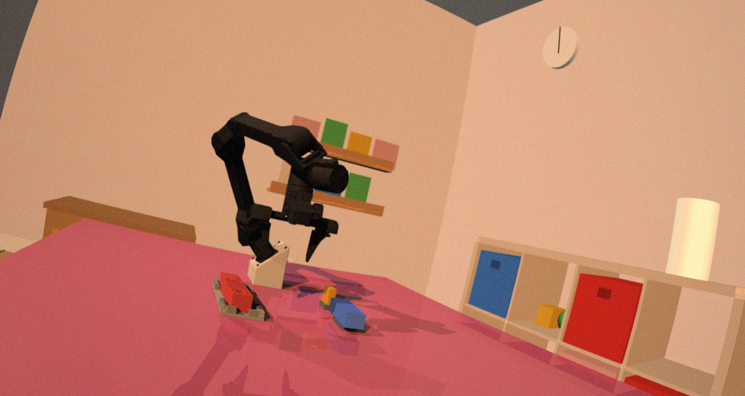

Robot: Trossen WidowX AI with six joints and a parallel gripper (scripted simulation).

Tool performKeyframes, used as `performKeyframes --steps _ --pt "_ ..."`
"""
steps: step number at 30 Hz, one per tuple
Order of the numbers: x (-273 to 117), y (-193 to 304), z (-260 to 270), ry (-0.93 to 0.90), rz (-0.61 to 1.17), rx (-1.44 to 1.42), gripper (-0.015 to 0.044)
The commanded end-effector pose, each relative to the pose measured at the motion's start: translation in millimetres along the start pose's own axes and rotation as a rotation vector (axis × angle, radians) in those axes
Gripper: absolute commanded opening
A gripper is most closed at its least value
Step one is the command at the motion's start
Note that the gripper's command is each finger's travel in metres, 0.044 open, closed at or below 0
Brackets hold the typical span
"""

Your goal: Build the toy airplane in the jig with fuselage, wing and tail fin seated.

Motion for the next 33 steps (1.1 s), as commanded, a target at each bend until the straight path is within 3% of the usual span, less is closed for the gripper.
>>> performKeyframes --steps 1,8,16,20,33 --pt "3.7 -8.6 66.0 -0.001 -0.001 -0.018 0.044" --pt "17.5 -6.7 156.7 0.002 0.004 0.018 0.044" --pt "19.9 -6.6 158.9 0.001 0.005 0.021 0.044" --pt "51.1 -6.5 158.7 0.002 0.004 0.021 0.044" --pt "70.5 -6.5 158.5 0.003 0.004 0.021 0.044"
Point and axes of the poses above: the point midway between the two fingers, 35 mm back from their tips, its own x axis out along the fingers, its own z axis across the jaws, y = z × x, the point moved 9 cm from there along -x, back along the fingers
